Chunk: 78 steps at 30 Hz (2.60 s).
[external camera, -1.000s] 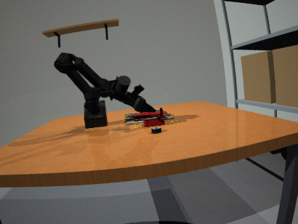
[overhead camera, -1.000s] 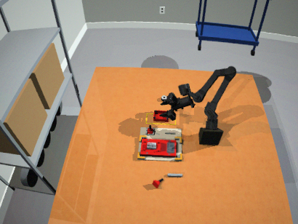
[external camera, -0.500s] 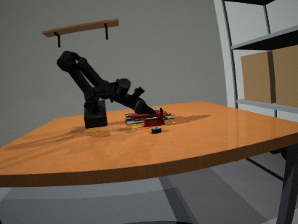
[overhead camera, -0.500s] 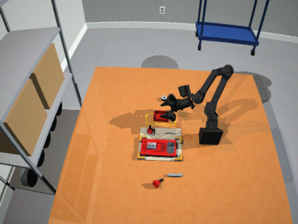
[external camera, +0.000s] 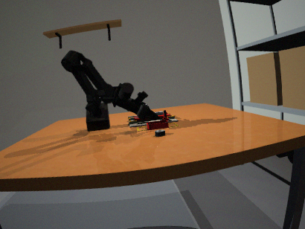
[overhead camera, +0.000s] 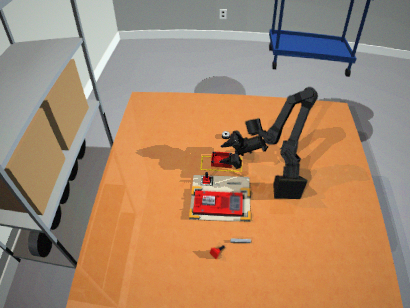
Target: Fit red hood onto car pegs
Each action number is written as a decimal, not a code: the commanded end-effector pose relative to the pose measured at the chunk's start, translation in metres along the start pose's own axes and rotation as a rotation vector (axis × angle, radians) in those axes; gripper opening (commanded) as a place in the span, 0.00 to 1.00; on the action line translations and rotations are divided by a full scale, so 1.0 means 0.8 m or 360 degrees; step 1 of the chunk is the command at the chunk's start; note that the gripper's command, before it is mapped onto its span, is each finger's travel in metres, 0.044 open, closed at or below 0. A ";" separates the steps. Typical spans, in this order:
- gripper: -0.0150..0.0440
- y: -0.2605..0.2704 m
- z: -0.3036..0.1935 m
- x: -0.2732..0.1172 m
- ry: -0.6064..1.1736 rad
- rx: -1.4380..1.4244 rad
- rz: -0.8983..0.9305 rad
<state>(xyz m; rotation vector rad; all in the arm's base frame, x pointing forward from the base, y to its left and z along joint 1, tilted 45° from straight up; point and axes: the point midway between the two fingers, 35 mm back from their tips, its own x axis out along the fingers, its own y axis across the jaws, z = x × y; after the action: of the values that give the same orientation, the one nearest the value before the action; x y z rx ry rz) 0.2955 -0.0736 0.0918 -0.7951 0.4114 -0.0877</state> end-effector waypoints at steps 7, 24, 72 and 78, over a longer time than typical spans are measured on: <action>1.00 0.001 -0.010 0.003 -0.0001 -0.0010 0.0003; 1.00 0.000 -0.020 0.007 -0.0004 -0.0011 0.0000; 0.74 0.000 -0.038 0.017 -0.0001 -0.0003 -0.0003; 0.54 0.000 -0.034 0.016 -0.0001 -0.0003 -0.0002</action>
<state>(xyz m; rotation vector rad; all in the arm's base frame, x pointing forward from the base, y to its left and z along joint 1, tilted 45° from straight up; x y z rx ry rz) 0.2963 -0.0963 0.0691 -0.7986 0.4092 -0.0869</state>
